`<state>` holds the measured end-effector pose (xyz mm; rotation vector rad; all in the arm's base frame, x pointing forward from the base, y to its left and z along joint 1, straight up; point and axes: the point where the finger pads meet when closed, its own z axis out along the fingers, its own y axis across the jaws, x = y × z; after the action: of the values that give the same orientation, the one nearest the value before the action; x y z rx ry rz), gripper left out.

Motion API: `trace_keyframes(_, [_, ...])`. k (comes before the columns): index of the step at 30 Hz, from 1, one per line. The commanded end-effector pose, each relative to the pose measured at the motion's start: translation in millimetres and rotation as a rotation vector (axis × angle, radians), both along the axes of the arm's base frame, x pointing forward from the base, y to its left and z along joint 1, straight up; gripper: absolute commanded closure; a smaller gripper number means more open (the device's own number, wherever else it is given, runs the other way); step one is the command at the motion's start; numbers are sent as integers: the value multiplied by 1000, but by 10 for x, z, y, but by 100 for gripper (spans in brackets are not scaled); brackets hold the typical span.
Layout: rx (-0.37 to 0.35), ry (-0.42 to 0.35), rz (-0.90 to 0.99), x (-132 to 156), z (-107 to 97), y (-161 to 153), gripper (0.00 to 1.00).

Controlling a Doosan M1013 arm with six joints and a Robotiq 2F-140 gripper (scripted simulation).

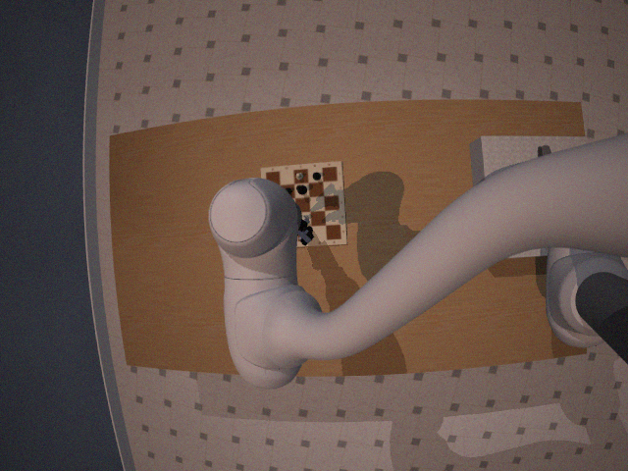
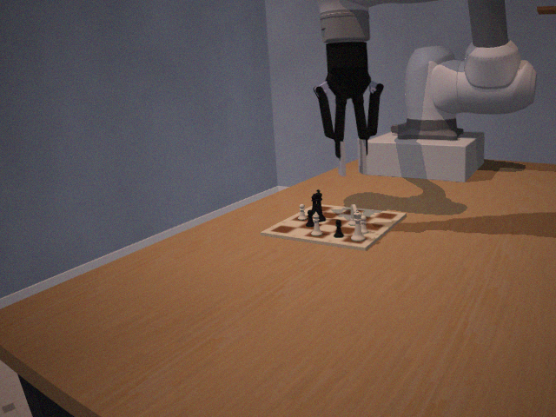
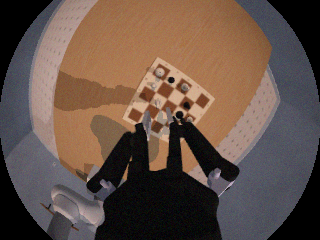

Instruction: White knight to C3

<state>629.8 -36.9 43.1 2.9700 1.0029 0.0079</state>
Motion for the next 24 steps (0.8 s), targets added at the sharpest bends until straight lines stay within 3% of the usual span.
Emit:
trace_keyframes(1, [0, 0, 0, 0, -2, 0, 78])
trace_keyframes(24, [0, 0, 0, 1, -185, 1, 78])
